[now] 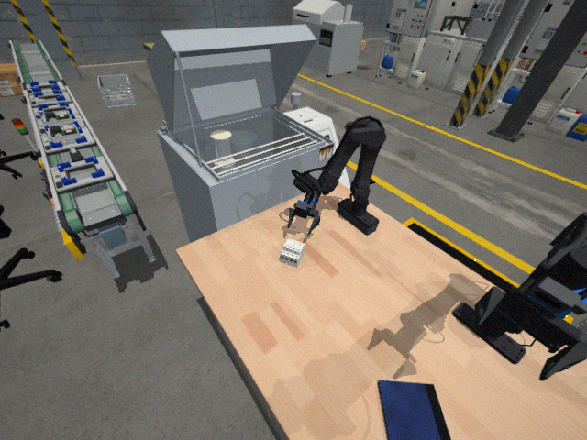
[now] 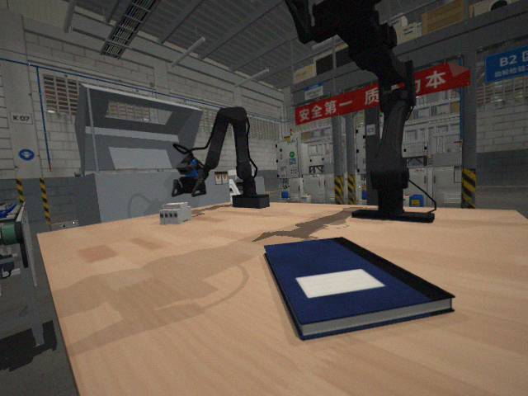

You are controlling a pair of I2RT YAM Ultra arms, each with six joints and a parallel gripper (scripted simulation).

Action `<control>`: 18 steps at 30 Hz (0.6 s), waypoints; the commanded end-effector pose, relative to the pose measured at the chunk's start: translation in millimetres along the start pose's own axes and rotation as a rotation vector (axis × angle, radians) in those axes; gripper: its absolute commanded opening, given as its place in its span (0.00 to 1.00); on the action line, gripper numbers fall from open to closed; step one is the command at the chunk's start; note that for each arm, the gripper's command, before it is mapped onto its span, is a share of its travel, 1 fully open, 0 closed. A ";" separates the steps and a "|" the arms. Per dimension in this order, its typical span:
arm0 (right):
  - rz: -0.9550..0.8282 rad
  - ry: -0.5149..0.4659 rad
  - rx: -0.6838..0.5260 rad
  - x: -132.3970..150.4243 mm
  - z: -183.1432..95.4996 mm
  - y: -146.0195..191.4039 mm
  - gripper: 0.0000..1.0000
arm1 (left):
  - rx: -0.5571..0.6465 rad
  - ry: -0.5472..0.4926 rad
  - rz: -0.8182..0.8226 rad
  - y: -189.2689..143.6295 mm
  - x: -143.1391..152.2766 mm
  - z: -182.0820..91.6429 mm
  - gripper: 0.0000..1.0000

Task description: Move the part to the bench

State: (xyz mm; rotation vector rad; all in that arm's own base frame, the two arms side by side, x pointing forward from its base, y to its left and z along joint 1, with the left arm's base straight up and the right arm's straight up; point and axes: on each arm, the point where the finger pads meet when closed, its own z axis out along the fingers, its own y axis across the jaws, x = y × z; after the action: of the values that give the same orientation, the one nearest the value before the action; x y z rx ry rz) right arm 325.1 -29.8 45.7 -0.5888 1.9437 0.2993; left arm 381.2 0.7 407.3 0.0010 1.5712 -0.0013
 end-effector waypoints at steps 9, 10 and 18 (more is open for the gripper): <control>0.005 0.027 0.090 -37.0 5.5 -26.7 0.89 | -0.005 -0.045 0.005 -0.3 -18.9 -5.7 1.00; 0.016 0.037 0.105 -42.1 6.5 -29.7 0.89 | -0.006 -0.045 0.005 -0.2 -18.9 -5.6 1.00; 0.023 0.037 0.182 -81.4 8.2 -43.3 0.89 | -0.007 -0.045 0.005 0.4 -18.1 -4.0 1.00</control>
State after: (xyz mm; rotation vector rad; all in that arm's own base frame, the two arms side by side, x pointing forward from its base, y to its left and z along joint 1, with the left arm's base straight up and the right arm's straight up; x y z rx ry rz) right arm 368.7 -38.7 94.2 -0.5046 1.9729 0.1712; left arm 381.2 0.7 407.3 0.0009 1.5712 -0.0012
